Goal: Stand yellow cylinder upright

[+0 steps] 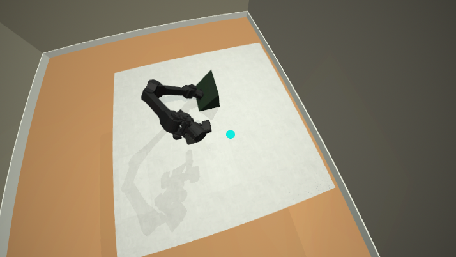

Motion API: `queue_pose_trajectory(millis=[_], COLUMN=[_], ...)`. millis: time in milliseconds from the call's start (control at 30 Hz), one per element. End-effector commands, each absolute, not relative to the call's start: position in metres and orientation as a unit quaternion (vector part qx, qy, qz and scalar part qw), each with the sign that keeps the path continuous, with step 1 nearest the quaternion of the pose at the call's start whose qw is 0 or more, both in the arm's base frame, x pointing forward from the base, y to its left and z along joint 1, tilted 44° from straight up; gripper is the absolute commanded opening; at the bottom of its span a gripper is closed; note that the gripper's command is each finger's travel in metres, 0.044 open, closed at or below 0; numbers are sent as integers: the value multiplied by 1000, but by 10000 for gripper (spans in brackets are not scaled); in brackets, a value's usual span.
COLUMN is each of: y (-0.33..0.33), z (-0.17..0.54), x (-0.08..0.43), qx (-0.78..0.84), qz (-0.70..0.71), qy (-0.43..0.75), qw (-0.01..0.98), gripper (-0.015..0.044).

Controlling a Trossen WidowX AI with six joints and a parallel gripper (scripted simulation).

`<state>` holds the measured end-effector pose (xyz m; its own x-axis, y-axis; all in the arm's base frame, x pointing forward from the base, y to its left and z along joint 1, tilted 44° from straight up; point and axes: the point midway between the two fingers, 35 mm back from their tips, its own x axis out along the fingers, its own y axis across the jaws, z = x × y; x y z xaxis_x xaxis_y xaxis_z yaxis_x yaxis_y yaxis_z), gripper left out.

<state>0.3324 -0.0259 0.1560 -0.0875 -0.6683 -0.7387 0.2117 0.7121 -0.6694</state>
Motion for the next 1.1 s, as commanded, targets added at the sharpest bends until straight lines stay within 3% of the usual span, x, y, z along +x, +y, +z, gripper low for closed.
queue_pose_trajectory(millis=[0,1067], y=[-18,56], z=[147,83], x=[339,367], qx=[-195,-364], qz=[-313,-109], qy=[671,733], qw=[643,564], gripper=[105,105])
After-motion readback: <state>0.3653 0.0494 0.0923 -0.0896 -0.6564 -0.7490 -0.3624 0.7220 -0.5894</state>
